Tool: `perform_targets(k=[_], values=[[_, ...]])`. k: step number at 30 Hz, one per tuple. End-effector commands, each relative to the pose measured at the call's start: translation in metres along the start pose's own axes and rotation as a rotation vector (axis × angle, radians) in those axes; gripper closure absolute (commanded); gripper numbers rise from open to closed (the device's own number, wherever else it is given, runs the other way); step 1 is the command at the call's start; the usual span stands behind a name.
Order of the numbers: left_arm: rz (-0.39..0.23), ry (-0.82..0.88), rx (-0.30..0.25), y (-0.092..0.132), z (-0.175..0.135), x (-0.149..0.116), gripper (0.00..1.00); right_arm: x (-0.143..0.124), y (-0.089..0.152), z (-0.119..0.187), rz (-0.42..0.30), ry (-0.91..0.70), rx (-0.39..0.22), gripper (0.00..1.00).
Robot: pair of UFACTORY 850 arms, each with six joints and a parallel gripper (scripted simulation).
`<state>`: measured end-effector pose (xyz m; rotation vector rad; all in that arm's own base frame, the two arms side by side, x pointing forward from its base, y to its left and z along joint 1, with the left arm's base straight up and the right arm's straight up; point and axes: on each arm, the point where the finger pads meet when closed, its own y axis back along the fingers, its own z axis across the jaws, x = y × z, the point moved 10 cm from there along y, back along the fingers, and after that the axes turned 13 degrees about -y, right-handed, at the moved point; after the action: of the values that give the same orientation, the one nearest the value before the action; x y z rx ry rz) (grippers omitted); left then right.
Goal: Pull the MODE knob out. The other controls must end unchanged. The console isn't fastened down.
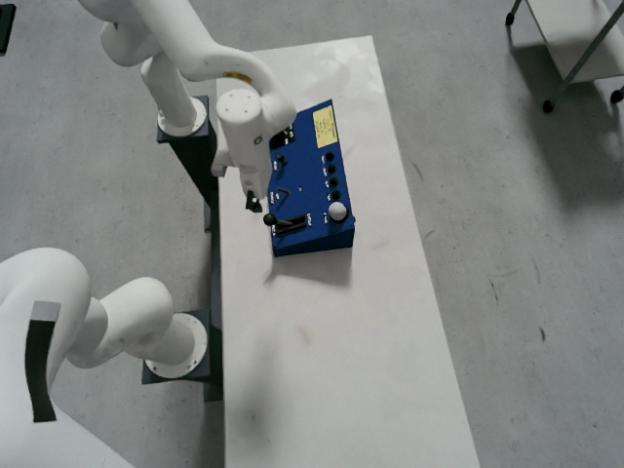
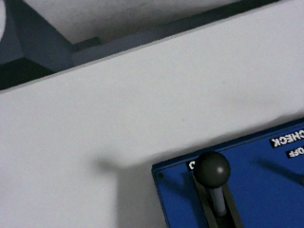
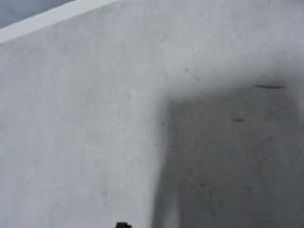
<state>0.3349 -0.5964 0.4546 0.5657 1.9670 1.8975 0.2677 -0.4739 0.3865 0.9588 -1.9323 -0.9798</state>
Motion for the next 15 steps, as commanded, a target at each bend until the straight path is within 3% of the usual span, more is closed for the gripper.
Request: perform_targets(k=[1, 5, 7, 15], values=[[-0.029, -0.166, -0.016, 0.003, 0.011, 0.014, 0.00, 0.027, 0.031, 0.020, -0.045, 0.038, -0.057, 0.00], [-0.034, -0.223, -0.027, 0.004, 0.014, 0.019, 0.00, 0.036, 0.042, 0.027, -0.058, 0.050, -0.077, 0.00], [-0.043, -0.328, -0.047, 0.005, 0.021, 0.028, 0.00, 0.050, 0.064, 0.043, -0.082, 0.071, -0.114, 0.00], [-0.055, -0.551, -0.092, 0.006, 0.035, 0.048, 0.00, 0.074, 0.111, 0.077, -0.137, 0.110, -0.194, 0.00]])
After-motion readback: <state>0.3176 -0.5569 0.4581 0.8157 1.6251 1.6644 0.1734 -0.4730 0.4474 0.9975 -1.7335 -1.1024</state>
